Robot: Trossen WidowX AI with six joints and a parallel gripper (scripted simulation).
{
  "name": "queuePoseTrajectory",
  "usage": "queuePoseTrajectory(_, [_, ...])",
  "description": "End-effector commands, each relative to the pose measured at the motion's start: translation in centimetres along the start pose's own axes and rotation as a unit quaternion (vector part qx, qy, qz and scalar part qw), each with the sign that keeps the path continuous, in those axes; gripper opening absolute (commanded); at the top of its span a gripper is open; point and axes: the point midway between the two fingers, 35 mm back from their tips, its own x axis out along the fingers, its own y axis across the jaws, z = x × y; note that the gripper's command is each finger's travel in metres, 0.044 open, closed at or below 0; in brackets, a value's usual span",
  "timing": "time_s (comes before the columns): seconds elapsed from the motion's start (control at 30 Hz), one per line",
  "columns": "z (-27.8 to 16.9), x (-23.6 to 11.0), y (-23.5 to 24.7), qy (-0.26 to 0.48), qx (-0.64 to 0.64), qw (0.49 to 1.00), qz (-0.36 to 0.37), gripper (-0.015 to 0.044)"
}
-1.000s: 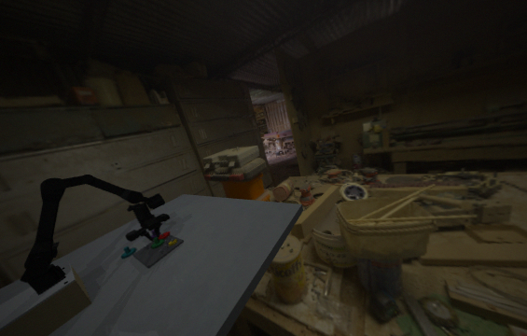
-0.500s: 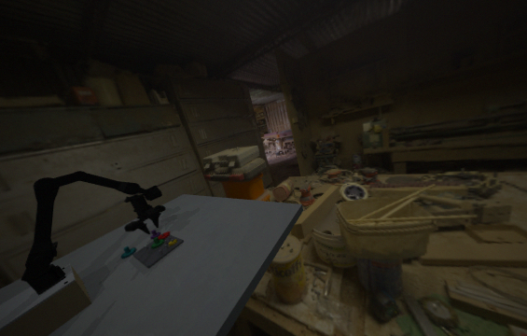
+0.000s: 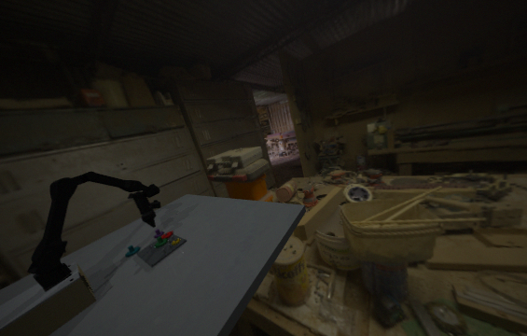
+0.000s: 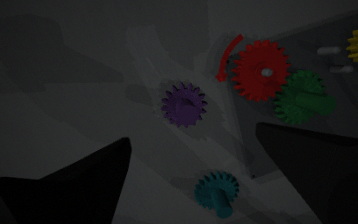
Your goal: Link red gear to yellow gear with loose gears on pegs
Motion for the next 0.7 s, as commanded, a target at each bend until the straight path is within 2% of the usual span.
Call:
queuePoseTrajectory(0.0, [0.1, 0.4, -0.1, 0.005, -0.01, 1.0, -0.001, 0.044])
queuePoseTrajectory(0.23, [0.1, 2.6, -0.1, 0.005, -0.01, 1.0, -0.001, 0.044])
queuePoseTrajectory(0.67, [0.2, 3.9, -0.1, 0.005, -0.01, 1.0, 0.0, 0.044])
